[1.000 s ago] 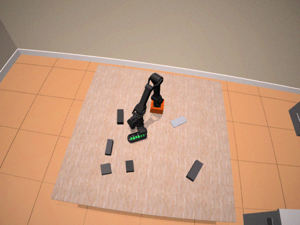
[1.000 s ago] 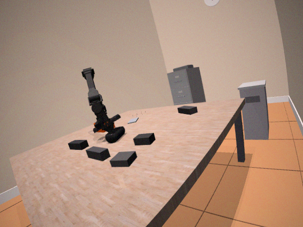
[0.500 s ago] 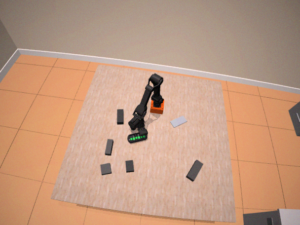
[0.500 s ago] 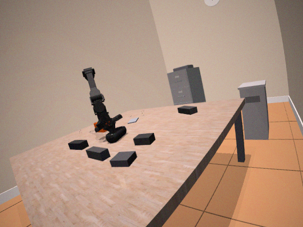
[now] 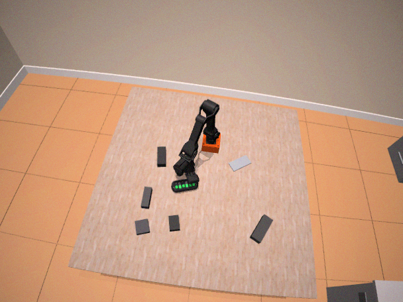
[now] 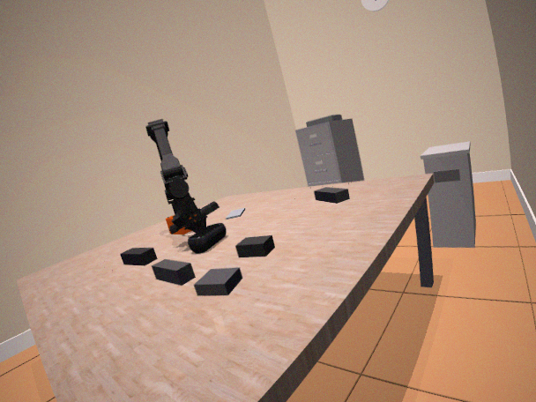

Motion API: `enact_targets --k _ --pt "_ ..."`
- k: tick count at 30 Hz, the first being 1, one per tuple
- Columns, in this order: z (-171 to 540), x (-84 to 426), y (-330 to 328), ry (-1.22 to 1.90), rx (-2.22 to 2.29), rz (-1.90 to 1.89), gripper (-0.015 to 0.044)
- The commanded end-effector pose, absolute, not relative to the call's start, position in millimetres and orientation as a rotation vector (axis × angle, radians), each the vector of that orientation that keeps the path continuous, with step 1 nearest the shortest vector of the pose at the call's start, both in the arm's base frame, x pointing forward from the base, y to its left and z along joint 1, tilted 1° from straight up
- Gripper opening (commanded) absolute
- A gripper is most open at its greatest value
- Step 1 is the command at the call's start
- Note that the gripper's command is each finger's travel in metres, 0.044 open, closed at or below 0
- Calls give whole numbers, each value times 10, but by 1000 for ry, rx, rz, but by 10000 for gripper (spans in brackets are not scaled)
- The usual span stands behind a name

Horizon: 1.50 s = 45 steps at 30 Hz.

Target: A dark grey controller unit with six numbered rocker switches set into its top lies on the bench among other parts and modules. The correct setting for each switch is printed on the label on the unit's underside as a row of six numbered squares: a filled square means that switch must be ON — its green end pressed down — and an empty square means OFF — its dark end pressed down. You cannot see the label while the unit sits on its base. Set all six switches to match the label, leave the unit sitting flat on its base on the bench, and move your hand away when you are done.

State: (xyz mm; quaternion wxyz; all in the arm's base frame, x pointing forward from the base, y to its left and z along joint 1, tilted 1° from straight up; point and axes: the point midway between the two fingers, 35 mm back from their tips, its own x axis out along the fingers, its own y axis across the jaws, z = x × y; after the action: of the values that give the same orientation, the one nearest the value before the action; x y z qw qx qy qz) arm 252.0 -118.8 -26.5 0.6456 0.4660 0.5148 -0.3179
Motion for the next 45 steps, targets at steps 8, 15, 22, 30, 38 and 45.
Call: enact_targets --k 8,15,22,30,38,45 --pt "-247 2671 -1142 1161 1060 -698 0" --pt "-247 2714 -1127 1161 1060 -698 0" --pt "-246 2746 -1119 1161 1060 -697 0" --pt "-245 2797 -1107 1160 1061 -697 0" --pt "-244 2841 -1096 1160 1061 -697 0" --pt "-243 2874 -1090 1160 1061 -697 0"
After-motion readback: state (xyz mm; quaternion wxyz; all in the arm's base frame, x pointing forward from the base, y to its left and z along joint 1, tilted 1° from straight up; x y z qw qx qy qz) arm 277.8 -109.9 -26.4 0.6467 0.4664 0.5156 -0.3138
